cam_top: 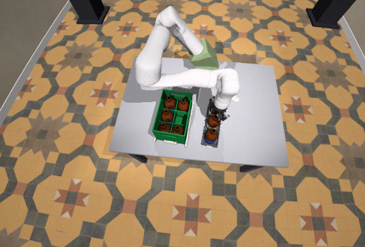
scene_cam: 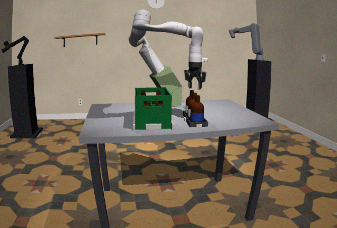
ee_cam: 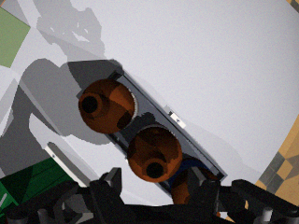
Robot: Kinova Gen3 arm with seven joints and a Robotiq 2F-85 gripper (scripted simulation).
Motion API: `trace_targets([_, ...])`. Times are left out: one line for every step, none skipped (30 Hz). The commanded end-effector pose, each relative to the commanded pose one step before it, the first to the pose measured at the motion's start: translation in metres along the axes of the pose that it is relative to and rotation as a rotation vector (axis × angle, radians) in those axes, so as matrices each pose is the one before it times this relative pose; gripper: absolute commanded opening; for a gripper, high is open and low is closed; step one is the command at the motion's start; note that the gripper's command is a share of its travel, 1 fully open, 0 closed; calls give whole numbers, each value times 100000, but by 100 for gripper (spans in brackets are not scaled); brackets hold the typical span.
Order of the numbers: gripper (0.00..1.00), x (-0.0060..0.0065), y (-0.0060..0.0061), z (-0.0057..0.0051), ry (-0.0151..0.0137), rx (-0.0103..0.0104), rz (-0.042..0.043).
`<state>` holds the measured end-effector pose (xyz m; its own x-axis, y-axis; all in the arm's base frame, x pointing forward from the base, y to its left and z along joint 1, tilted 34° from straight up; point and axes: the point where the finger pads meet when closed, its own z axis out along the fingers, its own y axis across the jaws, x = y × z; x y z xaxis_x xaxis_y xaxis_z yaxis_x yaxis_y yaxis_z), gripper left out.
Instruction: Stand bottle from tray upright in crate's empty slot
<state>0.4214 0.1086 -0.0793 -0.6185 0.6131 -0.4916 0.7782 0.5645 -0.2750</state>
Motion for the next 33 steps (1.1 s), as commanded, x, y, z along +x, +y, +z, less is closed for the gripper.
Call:
trace_targets([64, -114, 302, 93, -101, -621, 298])
trace_targets([64, 0, 0, 0, 0, 0, 0])
trace_targets([64, 0, 0, 0, 0, 0, 0])
trace_targets([64, 0, 0, 0, 0, 0, 0])
trace_targets([64, 0, 0, 0, 0, 0, 0])
trace_targets([64, 0, 0, 0, 0, 0, 0])
trace_targets([64, 0, 0, 0, 0, 0, 0])
trace_targets([64, 0, 0, 0, 0, 0, 0])
trace_targets([64, 0, 0, 0, 0, 0, 0])
trace_targets([64, 0, 0, 0, 0, 0, 0])
trace_targets([64, 0, 0, 0, 0, 0, 0])
trace_targets([64, 0, 0, 0, 0, 0, 0])
trace_targets([64, 0, 0, 0, 0, 0, 0])
trace_targets([64, 0, 0, 0, 0, 0, 0])
trace_targets([64, 0, 0, 0, 0, 0, 0])
trace_targets([64, 0, 0, 0, 0, 0, 0])
trace_targets([64, 0, 0, 0, 0, 0, 0])
trace_targets([64, 0, 0, 0, 0, 0, 0])
trace_targets([64, 0, 0, 1, 0, 0, 0])
trace_targets([64, 0, 0, 4, 0, 0, 0])
trace_targets([64, 0, 0, 7, 0, 0, 0])
trace_targets([64, 0, 0, 11, 0, 0, 0])
trace_targets([64, 0, 0, 15, 0, 0, 0])
trace_targets([64, 0, 0, 21, 0, 0, 0])
trace_targets([64, 0, 0, 0, 0, 0, 0])
trace_targets([64, 0, 0, 0, 0, 0, 0])
trace_targets([64, 0, 0, 27, 0, 0, 0])
trace_targets([64, 0, 0, 33, 0, 0, 0])
trace_targets([64, 0, 0, 40, 0, 0, 0])
trace_targets([64, 0, 0, 46, 0, 0, 0])
trace_targets([64, 0, 0, 53, 0, 0, 0])
trace_targets([64, 0, 0, 61, 0, 0, 0])
trace_targets([64, 0, 0, 68, 0, 0, 0])
